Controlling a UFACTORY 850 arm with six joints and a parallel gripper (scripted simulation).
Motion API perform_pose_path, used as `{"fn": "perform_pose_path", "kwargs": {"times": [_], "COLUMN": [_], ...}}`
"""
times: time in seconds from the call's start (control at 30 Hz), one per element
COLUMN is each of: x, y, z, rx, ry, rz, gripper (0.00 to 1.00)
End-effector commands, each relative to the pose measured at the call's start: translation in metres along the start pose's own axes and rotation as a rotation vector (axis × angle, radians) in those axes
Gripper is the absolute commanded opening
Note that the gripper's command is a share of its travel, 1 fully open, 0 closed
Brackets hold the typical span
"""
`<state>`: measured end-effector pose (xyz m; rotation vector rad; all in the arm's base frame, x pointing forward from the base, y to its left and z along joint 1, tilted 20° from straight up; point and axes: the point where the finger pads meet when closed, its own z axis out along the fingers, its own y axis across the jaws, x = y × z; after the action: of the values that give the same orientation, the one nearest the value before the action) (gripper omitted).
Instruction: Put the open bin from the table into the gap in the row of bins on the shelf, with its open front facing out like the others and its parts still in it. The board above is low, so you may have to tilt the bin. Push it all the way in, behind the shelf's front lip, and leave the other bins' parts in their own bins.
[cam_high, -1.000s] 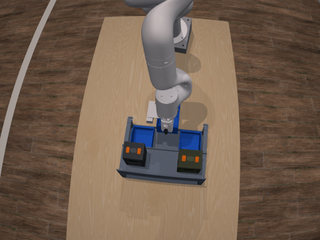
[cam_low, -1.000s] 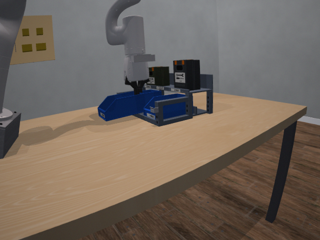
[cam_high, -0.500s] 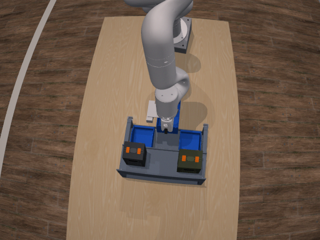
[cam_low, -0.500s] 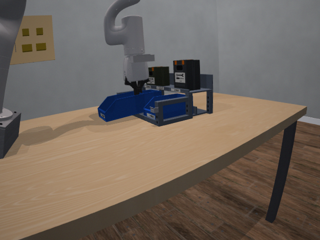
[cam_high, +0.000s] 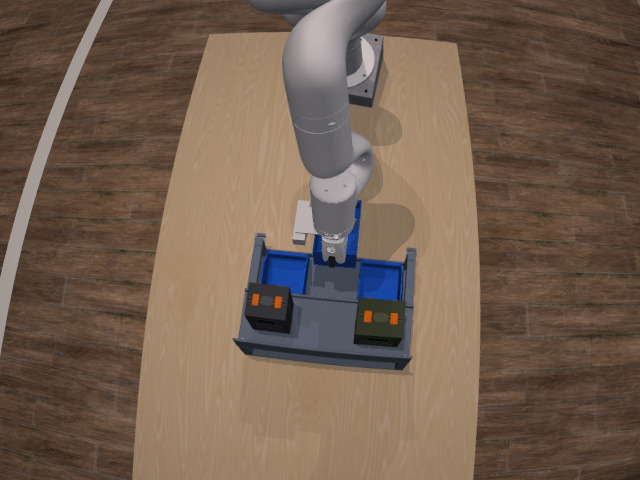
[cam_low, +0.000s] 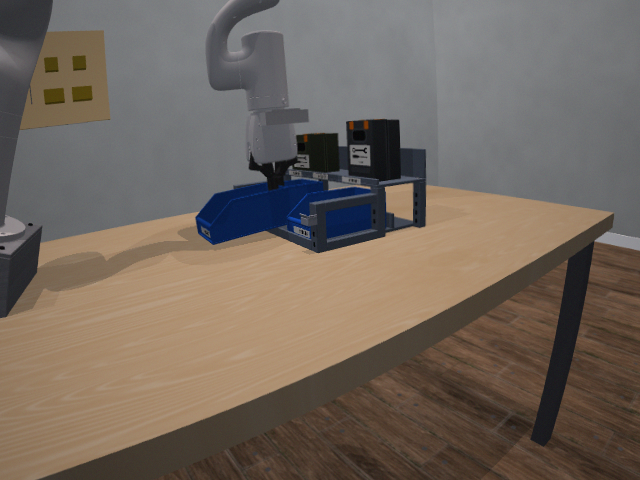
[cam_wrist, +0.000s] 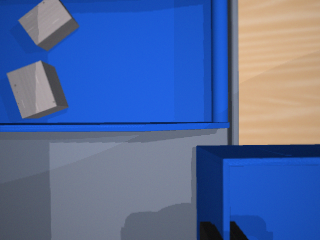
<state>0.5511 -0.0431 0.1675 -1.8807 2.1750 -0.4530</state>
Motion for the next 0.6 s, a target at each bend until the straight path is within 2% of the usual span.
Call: {"fn": "perform_pose_path", "kwargs": {"times": [0.0,0.33,0.57], "x": [-0.0001,-0.0001,-0.0001], "y": [-0.0004,-0.0006,-0.0001], "z": [-0.0002,-0.0004,-0.0001], "rx": [0.027,0.013,0.036], "ry": [0.008,0.003,0.008], "rz": [0.001,0.000,0.000], "gripper": [0.00,0.00,0.00]}}
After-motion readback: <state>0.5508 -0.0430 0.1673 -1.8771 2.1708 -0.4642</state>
